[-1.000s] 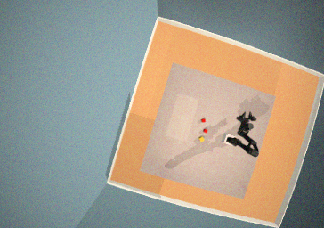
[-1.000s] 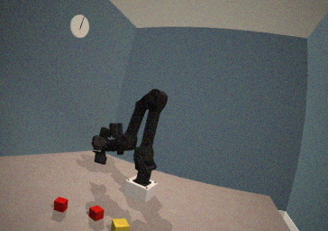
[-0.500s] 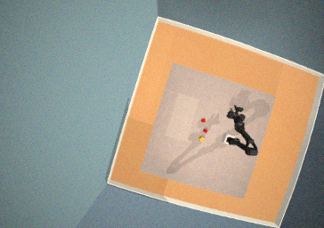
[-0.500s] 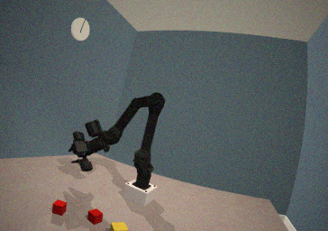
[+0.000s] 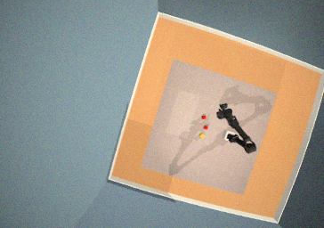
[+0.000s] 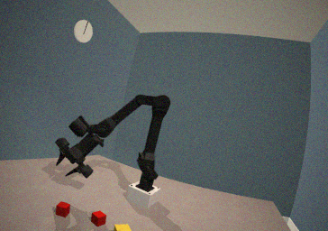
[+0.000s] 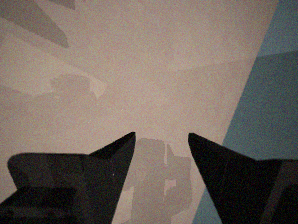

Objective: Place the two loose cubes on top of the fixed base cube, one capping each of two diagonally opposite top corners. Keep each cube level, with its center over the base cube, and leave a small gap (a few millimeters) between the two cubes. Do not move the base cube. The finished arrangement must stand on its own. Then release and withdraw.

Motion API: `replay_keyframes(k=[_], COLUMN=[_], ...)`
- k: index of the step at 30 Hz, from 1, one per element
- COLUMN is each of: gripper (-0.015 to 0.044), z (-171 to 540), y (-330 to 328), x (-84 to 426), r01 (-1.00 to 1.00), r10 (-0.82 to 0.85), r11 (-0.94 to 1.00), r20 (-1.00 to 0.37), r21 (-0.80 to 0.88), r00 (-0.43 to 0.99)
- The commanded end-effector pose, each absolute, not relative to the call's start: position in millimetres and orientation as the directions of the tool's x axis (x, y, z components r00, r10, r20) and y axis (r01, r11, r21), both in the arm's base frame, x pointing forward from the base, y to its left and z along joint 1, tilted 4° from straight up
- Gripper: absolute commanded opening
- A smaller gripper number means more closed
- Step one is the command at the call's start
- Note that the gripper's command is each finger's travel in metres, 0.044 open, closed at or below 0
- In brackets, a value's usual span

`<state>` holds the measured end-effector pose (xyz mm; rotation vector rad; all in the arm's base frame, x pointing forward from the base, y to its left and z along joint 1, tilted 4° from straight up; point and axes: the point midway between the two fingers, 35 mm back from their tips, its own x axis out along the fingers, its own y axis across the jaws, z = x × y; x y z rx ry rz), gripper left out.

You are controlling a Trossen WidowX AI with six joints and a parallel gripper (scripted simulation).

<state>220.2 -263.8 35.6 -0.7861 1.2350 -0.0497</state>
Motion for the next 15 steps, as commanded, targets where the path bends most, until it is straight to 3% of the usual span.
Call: replay_keyframes(k=[1, 15], gripper=[0.0265, 0.0265], z=[41.5, 72.0], y=[-231.1, -104.7], x=[247.6, 288.1], r01=[-0.508, -0.865], r10=[-0.333, -0.040], r11=[0.709, 0.447], r20=[-0.867, -0.971], r21=[-0.489, -0.228], r00=[0.371, 0.236])
